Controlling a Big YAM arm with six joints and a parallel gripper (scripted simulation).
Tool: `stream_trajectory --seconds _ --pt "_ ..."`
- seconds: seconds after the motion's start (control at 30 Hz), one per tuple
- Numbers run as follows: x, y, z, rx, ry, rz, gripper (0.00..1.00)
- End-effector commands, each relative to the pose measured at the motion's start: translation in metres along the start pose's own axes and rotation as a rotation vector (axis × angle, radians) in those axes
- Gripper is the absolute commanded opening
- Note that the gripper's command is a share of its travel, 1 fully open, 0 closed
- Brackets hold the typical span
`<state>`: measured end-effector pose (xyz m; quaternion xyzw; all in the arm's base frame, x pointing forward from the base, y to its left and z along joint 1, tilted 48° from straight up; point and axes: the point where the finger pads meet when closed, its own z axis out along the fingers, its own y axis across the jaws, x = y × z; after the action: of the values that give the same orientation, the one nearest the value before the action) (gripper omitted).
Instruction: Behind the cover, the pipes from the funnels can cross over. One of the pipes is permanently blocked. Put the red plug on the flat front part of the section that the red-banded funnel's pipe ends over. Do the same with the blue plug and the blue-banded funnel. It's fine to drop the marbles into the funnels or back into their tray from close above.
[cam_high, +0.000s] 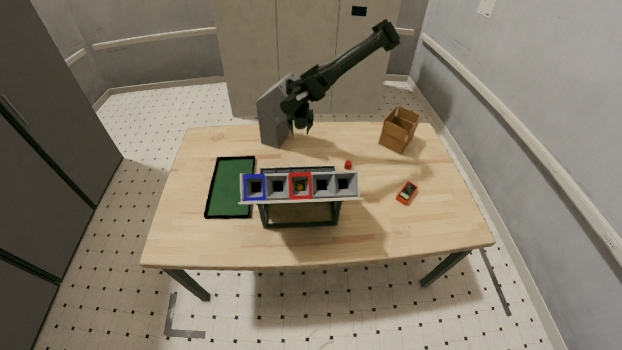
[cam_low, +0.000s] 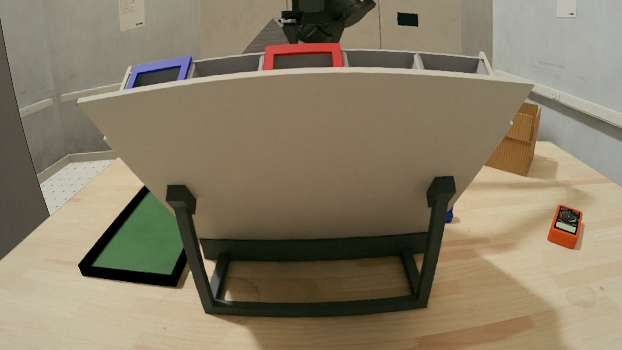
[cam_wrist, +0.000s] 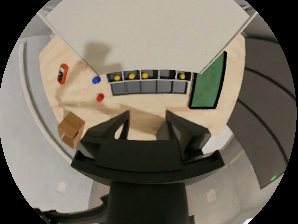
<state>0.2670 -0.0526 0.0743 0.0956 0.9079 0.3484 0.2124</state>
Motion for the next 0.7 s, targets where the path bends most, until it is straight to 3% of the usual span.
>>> stream_trajectory --seconds 0.0,0.67 --pt "-0.0083 0.0013 -0.0033 0.002 -0.013 0.001 0.59" --pt "-0.0047 -0.0004 -0.0026 0.004 -0.01 -0.006 0.59"
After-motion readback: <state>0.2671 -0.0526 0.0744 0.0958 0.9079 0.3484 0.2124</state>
